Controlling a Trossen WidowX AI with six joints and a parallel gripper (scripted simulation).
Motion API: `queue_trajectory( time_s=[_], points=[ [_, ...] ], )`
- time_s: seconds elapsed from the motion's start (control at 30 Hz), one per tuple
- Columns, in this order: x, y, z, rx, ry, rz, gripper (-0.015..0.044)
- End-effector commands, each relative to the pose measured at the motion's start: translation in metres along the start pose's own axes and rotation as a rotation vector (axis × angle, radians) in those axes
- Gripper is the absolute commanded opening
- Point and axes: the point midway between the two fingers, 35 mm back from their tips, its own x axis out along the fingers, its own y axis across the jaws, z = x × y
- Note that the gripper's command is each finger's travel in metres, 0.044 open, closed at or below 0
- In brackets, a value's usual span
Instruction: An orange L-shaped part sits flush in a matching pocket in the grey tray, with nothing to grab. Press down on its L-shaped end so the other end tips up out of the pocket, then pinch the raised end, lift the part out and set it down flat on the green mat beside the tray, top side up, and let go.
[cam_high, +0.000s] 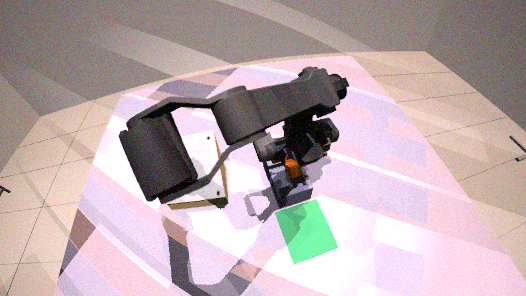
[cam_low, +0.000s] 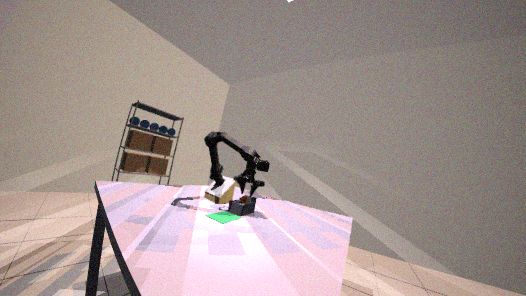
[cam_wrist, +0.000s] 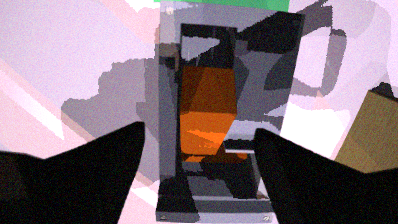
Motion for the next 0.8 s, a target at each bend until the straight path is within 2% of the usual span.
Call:
queue_trajectory(
  time_s=[0.0, 0.7, 0.77],
  points=[
    [0.009, -0.002, 0.0, -0.008, -0.005, -0.005, 0.028],
    [0.037, -0.003, 0.001, -0.008, -0.007, -0.006, 0.028],
    [0.034, -0.001, 0.001, 0.0, -0.003, -0.002, 0.0228]
  ],
)
